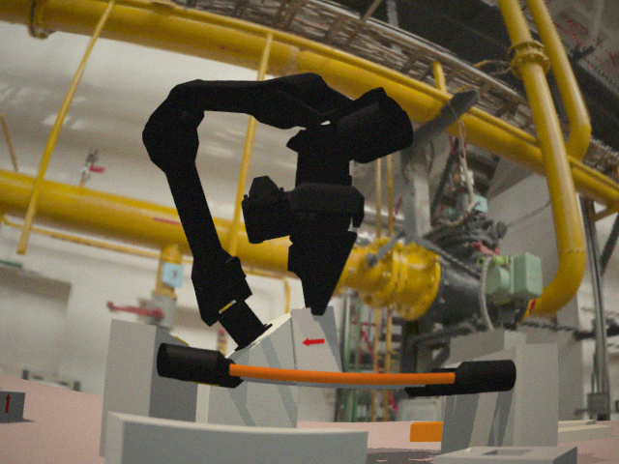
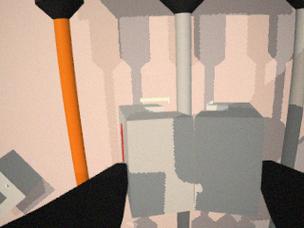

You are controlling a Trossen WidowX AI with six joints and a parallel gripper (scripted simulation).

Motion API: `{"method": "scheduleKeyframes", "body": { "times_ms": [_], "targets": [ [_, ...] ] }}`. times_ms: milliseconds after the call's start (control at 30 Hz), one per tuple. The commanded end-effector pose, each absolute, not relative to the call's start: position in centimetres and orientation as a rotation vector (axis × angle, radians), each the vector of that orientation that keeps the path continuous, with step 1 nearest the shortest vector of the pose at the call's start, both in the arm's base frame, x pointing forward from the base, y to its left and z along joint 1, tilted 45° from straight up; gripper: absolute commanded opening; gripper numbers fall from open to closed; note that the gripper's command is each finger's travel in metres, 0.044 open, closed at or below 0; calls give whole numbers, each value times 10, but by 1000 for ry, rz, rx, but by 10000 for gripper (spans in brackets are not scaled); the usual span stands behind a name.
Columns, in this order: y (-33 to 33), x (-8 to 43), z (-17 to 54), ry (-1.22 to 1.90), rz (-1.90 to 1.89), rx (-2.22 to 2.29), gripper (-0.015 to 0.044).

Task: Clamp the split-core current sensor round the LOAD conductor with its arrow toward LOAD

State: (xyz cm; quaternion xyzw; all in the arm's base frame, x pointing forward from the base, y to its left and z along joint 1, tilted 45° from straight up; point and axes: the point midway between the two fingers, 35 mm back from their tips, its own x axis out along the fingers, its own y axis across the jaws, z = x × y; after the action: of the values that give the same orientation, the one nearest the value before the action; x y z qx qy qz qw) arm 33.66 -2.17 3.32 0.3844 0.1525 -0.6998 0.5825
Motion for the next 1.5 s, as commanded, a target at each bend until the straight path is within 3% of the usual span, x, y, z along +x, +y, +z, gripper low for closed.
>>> {"method": "scheduleKeyframes", "body": {
  "times_ms": [0, 1467],
  "targets": [
    [-27, 336, 28, 354, -1631, 890, 0],
    [-43, 335, 12, 354, -1634, 898, 0]
  ]
}}
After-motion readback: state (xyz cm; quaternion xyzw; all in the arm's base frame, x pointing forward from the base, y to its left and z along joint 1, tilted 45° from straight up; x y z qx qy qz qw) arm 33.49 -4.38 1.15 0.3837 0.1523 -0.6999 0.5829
